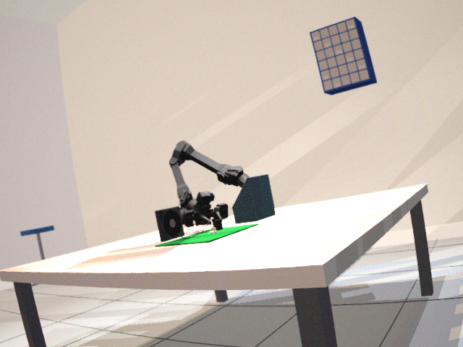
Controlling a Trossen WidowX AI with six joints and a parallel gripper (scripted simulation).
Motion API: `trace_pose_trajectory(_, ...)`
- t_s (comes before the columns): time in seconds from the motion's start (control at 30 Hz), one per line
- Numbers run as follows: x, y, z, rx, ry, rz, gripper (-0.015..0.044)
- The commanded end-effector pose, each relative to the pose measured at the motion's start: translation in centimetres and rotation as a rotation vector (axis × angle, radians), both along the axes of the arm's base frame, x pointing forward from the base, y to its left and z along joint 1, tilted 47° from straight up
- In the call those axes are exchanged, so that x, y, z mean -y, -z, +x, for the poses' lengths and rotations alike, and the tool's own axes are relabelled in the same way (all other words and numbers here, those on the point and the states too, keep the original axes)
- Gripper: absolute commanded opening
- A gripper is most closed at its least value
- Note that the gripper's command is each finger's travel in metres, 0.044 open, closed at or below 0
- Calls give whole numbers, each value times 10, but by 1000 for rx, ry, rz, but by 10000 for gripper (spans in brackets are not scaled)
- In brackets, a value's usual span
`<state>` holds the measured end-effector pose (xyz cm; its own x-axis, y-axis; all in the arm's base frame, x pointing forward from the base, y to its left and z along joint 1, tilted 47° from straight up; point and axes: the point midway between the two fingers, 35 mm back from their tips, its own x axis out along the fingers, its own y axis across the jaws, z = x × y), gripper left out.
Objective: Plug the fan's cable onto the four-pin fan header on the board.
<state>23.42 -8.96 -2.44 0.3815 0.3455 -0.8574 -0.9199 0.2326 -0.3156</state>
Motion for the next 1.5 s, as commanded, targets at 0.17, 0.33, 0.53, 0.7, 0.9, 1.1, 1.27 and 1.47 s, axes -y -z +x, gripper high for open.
trace_pose_trajectory(0.17, 7, -20, -4, 2, -1, -4, 205)
trace_pose_trajectory(0.33, 11, -34, -9, 2, -1, -5, 205)
trace_pose_trajectory(0.53, 14, -51, -15, 2, -1, -6, 205)
trace_pose_trajectory(0.7, 15, -66, -21, 2, -1, -7, 205)
trace_pose_trajectory(0.9, 16, -84, -29, 3, -1, -7, 205)
trace_pose_trajectory(1.1, 15, -99, -36, 4, -1, -7, 205)
trace_pose_trajectory(1.27, 12, -97, -38, -35, 2, -14, 205)
trace_pose_trajectory(1.47, 3, -84, -42, -183, 20, -59, 205)
